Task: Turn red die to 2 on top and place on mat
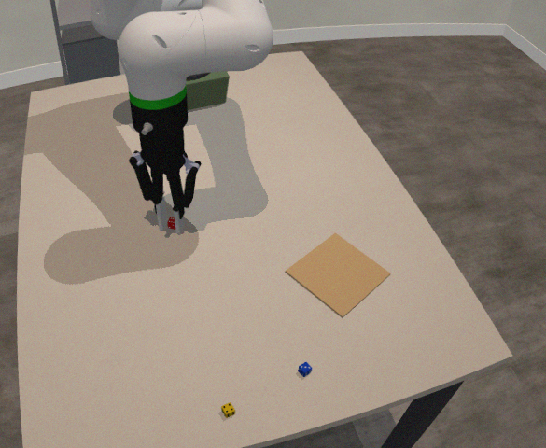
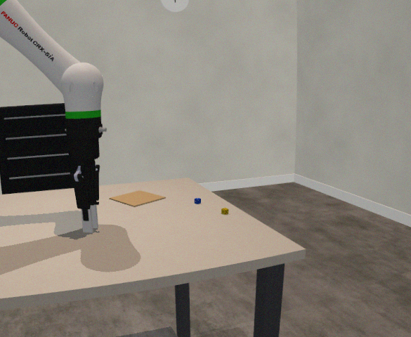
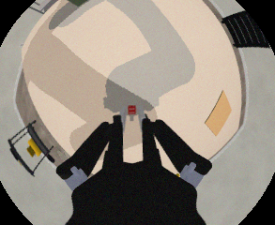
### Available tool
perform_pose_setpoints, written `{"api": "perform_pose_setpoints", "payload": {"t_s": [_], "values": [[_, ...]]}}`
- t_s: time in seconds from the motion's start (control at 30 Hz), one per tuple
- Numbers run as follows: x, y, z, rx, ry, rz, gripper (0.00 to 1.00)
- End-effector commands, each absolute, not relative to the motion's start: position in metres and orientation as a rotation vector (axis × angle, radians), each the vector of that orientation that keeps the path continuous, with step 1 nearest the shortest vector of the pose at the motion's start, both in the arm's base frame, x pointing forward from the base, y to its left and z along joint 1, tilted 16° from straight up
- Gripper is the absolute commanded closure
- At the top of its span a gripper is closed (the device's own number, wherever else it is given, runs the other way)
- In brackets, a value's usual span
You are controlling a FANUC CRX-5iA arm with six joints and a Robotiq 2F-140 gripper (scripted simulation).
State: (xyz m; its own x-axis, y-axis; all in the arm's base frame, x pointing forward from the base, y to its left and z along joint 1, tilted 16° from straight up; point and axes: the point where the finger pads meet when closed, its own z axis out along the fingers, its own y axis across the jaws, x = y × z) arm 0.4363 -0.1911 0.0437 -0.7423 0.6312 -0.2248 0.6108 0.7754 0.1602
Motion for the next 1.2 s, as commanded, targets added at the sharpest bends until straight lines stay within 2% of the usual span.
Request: {"api": "perform_pose_setpoints", "payload": {"t_s": [0.0, 0.13, 0.17, 1.17], "values": [[0.4364, -0.1912, 0.0438, 0.965, 2.703, 0.11, 0.73], [0.4364, -0.1912, 0.0438, 0.965, 2.703, 0.11, 0.73], [0.4364, -0.1912, 0.0438, 0.965, 2.703, 0.11, 0.84], [0.4364, -0.1912, 0.0438, 0.965, 2.703, 0.11, 0.84]]}}
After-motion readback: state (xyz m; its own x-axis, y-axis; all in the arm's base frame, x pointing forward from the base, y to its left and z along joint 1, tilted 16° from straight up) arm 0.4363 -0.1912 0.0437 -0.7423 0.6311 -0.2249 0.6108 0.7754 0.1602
